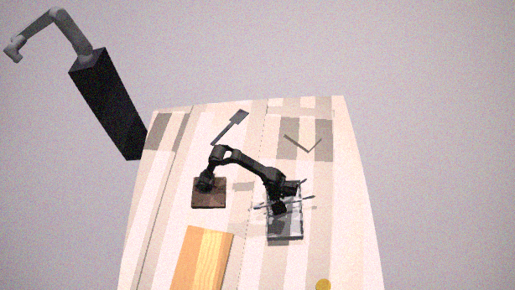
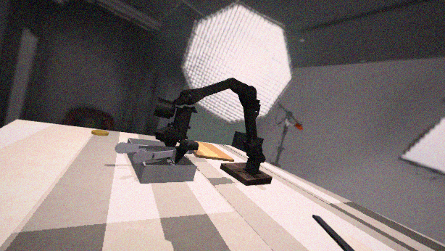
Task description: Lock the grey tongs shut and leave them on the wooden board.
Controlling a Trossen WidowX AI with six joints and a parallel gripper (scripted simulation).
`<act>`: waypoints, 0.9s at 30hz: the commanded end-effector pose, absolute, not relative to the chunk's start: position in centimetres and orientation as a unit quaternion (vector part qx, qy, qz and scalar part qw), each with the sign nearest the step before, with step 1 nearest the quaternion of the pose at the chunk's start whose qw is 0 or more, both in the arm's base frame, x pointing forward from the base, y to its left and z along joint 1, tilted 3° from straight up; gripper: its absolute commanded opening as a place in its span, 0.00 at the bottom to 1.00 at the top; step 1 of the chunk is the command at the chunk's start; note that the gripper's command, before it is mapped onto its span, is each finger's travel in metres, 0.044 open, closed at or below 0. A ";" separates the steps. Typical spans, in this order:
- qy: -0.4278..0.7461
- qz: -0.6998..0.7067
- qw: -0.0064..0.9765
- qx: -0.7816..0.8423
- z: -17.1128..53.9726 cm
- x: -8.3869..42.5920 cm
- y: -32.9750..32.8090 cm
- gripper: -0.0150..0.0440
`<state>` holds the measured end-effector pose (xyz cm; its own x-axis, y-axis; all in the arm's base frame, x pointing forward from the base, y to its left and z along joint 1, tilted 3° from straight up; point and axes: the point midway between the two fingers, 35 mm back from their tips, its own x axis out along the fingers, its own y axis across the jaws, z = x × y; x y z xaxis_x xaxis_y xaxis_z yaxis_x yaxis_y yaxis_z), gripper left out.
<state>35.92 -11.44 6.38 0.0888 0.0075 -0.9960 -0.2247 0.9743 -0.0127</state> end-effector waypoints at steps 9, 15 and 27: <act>0.669 0.077 0.735 -0.082 6.4 36.0 -11.5 0.52; 0.669 0.077 0.735 -0.082 6.4 36.0 -11.5 0.45; 0.669 0.077 0.735 -0.082 6.4 36.0 -11.5 0.31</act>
<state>35.97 -11.64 6.40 0.0908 -0.0021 -0.9959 -0.2227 0.9746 -0.0224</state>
